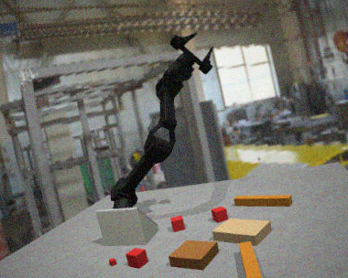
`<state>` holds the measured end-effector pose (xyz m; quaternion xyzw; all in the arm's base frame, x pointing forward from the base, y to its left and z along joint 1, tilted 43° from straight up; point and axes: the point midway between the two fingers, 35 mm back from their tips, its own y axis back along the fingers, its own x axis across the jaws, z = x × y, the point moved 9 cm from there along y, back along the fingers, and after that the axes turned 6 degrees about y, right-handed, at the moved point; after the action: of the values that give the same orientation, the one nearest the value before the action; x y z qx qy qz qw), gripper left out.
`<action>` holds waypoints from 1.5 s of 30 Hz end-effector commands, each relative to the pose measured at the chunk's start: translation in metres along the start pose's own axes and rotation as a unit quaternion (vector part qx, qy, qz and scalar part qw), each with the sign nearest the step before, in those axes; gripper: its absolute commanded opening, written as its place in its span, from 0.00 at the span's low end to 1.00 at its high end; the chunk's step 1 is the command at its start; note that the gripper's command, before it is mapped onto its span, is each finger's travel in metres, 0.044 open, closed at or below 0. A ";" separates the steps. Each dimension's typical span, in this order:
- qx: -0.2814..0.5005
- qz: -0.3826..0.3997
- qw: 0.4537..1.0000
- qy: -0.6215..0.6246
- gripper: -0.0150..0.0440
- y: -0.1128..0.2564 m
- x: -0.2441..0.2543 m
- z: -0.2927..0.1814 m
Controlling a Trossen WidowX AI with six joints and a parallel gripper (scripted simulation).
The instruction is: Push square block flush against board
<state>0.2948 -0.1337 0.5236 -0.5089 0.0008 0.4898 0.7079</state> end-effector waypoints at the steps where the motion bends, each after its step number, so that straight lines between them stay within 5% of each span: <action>1: 0.000 0.000 1.000 0.000 0.89 0.000 0.000 0.000; 15: -0.014 -0.046 0.995 0.092 0.26 0.019 -0.047 0.021; 45: -0.070 -0.217 0.840 0.493 0.25 0.074 -0.137 0.165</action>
<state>0.1069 -0.1210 0.6116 -0.7081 0.1872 0.0505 0.6790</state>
